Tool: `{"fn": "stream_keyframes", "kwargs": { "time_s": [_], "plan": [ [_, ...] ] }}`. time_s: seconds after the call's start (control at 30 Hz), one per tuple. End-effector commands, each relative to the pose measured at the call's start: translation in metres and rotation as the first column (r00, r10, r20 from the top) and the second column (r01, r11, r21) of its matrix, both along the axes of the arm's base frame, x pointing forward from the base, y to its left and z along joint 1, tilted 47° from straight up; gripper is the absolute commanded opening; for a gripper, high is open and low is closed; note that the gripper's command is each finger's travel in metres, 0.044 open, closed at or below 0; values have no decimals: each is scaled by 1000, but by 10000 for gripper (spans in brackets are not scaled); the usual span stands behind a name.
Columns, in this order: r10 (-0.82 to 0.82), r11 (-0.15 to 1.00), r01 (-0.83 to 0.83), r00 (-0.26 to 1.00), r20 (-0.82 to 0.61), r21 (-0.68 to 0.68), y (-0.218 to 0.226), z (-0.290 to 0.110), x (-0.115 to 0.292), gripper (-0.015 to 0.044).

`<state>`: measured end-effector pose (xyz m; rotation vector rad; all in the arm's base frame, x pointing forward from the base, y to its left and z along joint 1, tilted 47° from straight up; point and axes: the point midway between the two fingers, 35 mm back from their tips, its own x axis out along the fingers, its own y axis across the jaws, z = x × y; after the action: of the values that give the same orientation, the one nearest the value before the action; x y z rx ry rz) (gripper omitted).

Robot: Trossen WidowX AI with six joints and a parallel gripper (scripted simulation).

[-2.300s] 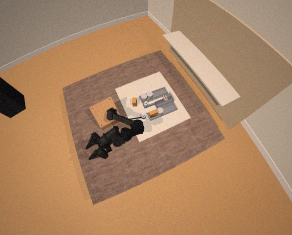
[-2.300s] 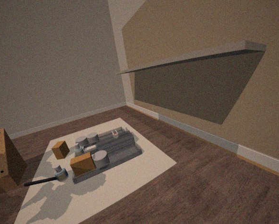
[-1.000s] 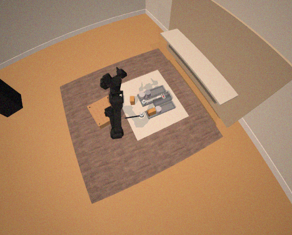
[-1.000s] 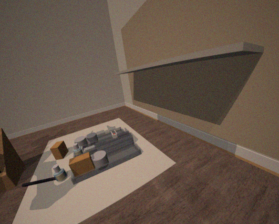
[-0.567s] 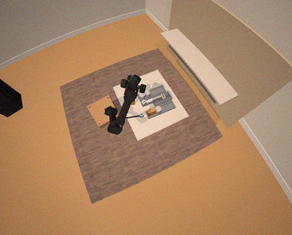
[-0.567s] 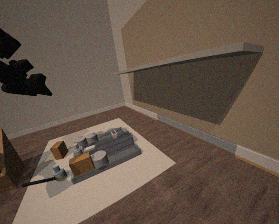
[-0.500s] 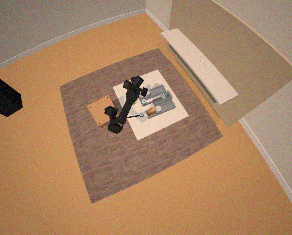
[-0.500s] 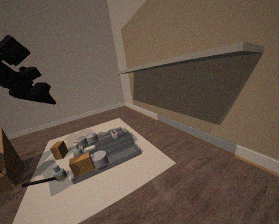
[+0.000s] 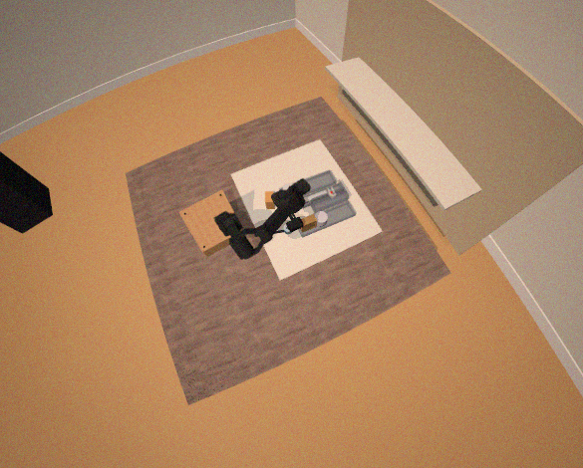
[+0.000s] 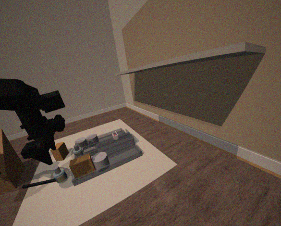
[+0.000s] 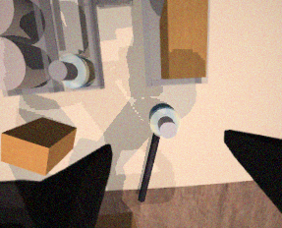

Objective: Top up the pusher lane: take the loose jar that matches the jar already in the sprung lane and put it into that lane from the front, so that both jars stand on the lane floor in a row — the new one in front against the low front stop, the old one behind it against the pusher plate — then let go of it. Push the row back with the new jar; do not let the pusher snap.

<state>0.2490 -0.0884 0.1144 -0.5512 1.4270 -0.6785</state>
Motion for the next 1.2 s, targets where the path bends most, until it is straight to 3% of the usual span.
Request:
{"fn": "stream_keyframes", "kwargs": {
  "time_s": [0.0, 1.17],
  "plan": [
    [-40, 999, 40, 999, 0, -25, -7, -2, -8, 440],
    [-40, 999, 40, 999, 1, -27, -57, -46, -8, 440]
  ]
}}
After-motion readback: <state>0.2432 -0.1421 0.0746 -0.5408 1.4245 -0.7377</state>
